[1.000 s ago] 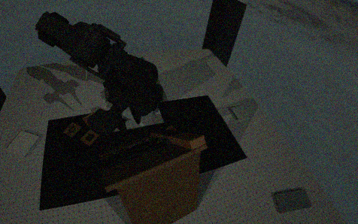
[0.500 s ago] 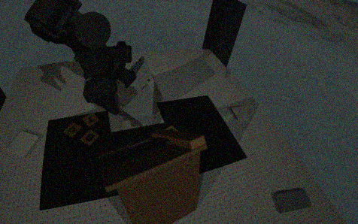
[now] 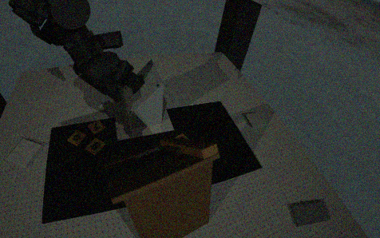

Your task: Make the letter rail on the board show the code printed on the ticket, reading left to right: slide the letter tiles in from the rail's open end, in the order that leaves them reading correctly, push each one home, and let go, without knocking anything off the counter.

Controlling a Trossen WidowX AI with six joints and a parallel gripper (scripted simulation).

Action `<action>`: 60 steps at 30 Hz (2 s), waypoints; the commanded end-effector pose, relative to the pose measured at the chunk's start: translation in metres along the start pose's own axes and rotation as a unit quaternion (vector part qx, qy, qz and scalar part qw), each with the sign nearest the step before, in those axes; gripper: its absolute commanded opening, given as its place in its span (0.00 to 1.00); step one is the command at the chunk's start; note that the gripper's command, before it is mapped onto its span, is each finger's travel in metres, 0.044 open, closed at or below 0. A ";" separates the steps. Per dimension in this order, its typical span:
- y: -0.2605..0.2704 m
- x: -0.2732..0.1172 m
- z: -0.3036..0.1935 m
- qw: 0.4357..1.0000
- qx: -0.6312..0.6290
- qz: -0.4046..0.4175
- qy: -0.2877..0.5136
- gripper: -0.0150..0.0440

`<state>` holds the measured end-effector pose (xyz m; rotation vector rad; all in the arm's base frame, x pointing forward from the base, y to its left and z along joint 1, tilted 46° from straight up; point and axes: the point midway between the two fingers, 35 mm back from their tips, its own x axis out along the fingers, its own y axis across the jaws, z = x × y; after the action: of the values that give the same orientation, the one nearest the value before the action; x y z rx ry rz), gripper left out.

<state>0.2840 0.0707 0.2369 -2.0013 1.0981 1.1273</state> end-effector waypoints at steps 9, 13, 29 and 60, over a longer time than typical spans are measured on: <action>-0.014 0.012 0.011 0.998 0.065 0.006 -0.001 0.83; -0.031 0.031 0.027 0.988 0.155 0.015 0.001 0.83; -0.079 0.124 0.110 0.849 0.526 0.042 0.036 0.83; -0.001 0.340 0.201 0.390 0.888 -0.018 0.243 0.83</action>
<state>0.3125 0.1106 -0.1521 -0.3210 1.3364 -0.8362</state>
